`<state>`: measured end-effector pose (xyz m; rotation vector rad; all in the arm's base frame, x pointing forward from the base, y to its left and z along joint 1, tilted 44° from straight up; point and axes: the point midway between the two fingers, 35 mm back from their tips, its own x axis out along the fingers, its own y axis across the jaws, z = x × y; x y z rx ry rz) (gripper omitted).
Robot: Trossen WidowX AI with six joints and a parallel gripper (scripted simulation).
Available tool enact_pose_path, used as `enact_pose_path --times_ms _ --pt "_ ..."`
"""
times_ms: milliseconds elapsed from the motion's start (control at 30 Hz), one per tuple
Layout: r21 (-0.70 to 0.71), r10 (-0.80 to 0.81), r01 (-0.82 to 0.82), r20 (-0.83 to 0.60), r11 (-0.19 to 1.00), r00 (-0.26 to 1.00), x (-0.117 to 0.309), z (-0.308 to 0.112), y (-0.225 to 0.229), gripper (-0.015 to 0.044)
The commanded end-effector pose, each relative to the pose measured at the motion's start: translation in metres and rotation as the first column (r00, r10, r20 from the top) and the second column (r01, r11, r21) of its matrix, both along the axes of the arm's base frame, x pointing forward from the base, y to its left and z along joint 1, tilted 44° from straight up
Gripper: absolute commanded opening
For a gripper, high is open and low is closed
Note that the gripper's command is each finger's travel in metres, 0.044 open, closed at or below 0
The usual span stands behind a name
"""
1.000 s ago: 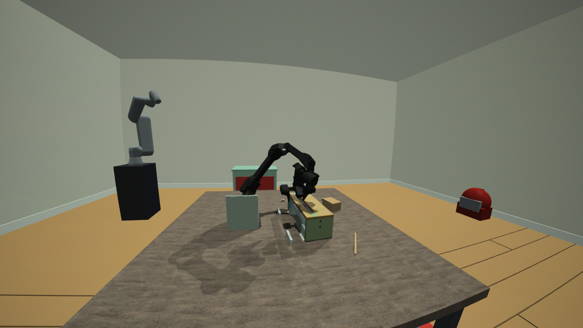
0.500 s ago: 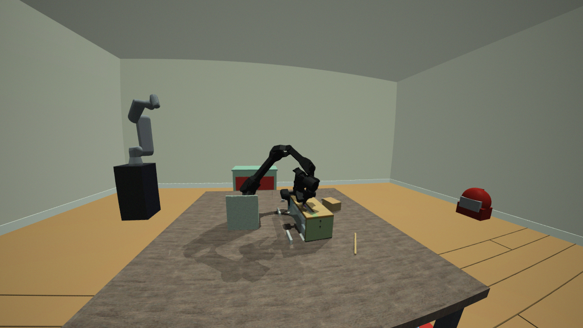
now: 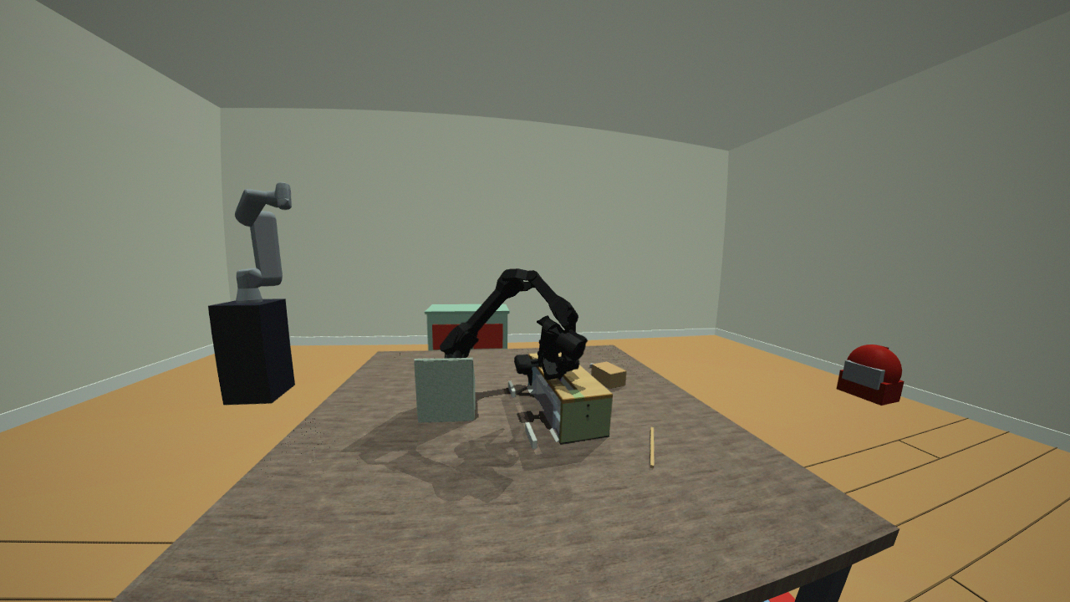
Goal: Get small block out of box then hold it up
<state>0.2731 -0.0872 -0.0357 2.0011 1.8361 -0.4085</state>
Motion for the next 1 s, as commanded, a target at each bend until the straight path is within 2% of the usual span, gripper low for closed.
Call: enact_pose_path --times_ms 0,200,967 --pt "0.008 -0.004 0.004 -0.006 1.0 1.0 0.0 -0.004 0.006 0.04" --pt "0.01 -0.004 0.004 -0.006 1.0 1.0 0.0 -0.01 0.014 0.04" --pt "0.005 0.001 -0.001 -0.001 1.0 1.0 0.001 0.015 0.034 0.04"
